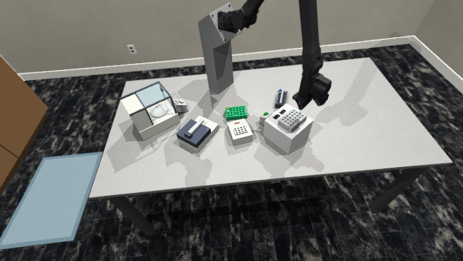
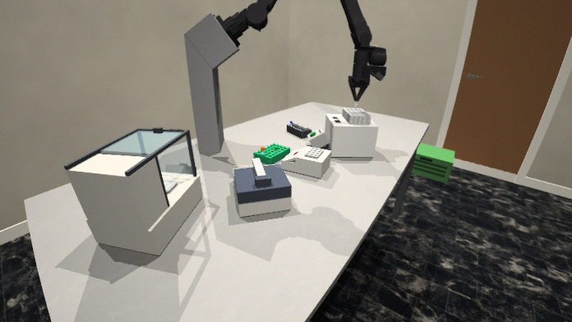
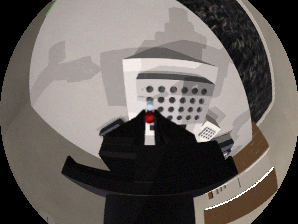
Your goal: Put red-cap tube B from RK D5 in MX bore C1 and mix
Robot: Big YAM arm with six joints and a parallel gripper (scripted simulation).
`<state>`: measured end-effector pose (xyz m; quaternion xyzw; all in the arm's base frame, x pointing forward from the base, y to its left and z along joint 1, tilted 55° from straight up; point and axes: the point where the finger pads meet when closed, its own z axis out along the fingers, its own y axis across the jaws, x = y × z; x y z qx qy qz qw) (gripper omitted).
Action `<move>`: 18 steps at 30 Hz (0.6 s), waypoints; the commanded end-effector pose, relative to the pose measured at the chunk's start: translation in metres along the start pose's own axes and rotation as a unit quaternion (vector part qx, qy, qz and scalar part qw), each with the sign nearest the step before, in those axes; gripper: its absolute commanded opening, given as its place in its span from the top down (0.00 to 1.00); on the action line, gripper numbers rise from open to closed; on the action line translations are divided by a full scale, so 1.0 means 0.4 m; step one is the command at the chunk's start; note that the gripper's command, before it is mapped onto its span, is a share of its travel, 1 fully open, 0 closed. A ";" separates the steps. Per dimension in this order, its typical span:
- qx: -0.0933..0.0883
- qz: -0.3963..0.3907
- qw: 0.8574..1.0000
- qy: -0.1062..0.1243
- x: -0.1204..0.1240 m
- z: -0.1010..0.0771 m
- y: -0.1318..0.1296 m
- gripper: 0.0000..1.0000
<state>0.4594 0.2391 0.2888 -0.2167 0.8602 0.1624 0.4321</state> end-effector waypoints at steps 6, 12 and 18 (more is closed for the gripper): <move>-0.004 -0.001 1.000 -0.023 -0.035 -0.034 0.023 0.91; 0.000 -0.001 1.000 -0.015 -0.031 -0.018 0.006 0.91; 0.000 -0.001 1.000 -0.015 -0.031 -0.018 0.006 0.91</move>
